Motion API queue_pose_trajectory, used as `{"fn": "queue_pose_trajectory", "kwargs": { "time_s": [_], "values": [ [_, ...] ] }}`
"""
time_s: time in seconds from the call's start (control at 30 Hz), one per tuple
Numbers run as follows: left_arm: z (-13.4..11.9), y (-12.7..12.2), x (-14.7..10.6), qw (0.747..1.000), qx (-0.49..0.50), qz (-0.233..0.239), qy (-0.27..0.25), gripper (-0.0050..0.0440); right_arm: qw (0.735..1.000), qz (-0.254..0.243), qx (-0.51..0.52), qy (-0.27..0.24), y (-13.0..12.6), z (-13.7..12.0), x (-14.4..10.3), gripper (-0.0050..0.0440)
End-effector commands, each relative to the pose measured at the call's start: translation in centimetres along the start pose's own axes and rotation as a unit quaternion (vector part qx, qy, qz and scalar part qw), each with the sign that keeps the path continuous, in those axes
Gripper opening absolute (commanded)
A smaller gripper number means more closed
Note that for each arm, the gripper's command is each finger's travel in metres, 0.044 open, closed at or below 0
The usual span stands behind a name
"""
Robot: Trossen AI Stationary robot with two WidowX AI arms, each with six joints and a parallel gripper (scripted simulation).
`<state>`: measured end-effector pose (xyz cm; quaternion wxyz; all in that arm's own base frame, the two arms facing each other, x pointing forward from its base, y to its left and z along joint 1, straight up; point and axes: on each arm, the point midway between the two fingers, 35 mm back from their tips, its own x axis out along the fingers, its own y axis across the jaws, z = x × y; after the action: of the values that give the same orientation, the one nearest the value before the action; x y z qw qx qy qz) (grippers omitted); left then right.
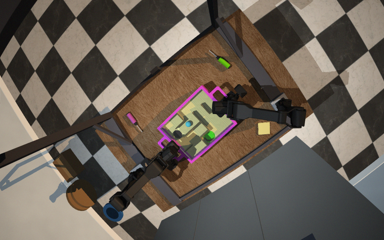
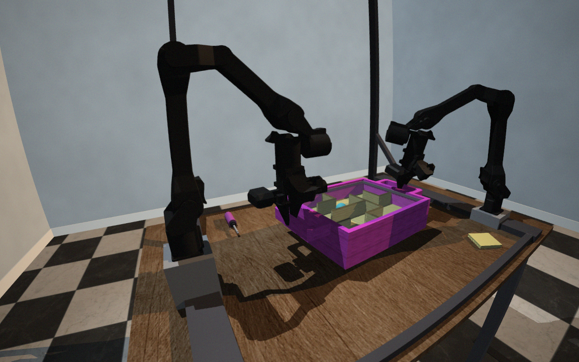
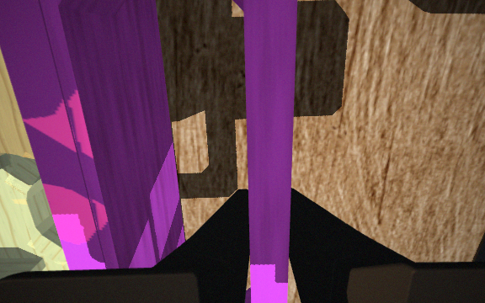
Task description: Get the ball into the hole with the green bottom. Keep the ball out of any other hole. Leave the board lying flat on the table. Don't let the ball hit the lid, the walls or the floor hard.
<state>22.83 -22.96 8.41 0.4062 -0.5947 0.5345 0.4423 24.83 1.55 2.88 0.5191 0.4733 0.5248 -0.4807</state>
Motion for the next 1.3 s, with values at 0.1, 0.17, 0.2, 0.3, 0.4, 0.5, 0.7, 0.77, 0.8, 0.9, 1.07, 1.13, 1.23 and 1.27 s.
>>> {"fn": "queue_pose_trajectory", "kwargs": {
  "time_s": [0.1,0.17,0.2,0.3,0.4,0.5,0.7,0.77,0.8,0.9,1.07,1.13,1.23,1.27],
  "values": [
    [-1.4,-0.5,-2.4,0.999,0.004,-0.003,0.036,-0.0050,1.000,0.025,0.000,0.005,-0.1,0.0,-0.2,-0.0050],
    [-1.3,-0.2,-2.1,0.999,0.005,-0.010,0.038,-0.0050,1.000,0.024,-0.001,0.010,0.5,0.1,-0.9,-0.0050],
    [-1.3,-0.2,-2.1,0.999,0.005,-0.010,0.038,-0.0050,1.000,0.024,-0.001,0.010,0.5,0.1,-0.9,-0.0050],
    [-1.5,-0.7,-2.4,1.000,0.000,0.009,0.025,-0.0050,0.999,0.033,0.000,-0.001,-0.3,0.0,0.3,-0.0050],
    [-1.7,-0.8,-2.8,0.999,-0.002,0.021,0.025,-0.0050,0.999,0.045,0.000,-0.001,-0.3,0.0,0.6,-0.0050],
    [-1.6,-0.5,-2.7,1.000,-0.001,0.018,0.025,-0.0050,0.999,0.049,0.000,-0.001,0.2,-0.1,0.3,-0.0050],
    [-1.2,0.2,-1.4,1.000,0.004,-0.007,0.001,-0.0050,1.000,0.018,0.000,-0.022,0.8,-0.4,-0.7,-0.0050],
    [-1.5,-0.1,-1.8,1.000,0.004,-0.005,0.008,-0.0050,1.000,0.022,0.000,-0.019,0.5,-0.3,-0.5,-0.0050],
    [-1.5,-0.1,-1.8,1.000,0.004,-0.005,0.008,-0.0050,1.000,0.022,0.000,-0.019,0.5,-0.3,-0.5,-0.0050],
    [-0.8,0.4,-1.0,1.000,0.010,-0.014,0.020,-0.0050,1.000,0.011,-0.001,-0.002,1.0,0.0,-1.2,-0.0050],
    [-1.3,-0.4,-2.4,0.999,0.006,-0.010,0.049,-0.0050,1.000,0.020,-0.002,0.017,0.0,0.2,-0.4,-0.0050],
    [-0.5,0.0,-1.4,0.999,0.007,-0.011,0.049,-0.0050,0.999,0.020,-0.002,0.025,0.6,0.3,-1.2,-0.0050],
    [-1.1,-0.7,-3.0,0.998,0.004,0.001,0.067,-0.0050,0.999,0.032,-0.002,0.035,-0.2,0.4,0.2,-0.0050],
    [-1.2,-0.6,-2.9,0.998,0.004,0.002,0.062,-0.0050,0.999,0.034,-0.002,0.030,-0.1,0.4,0.1,-0.0050]
  ]
}}
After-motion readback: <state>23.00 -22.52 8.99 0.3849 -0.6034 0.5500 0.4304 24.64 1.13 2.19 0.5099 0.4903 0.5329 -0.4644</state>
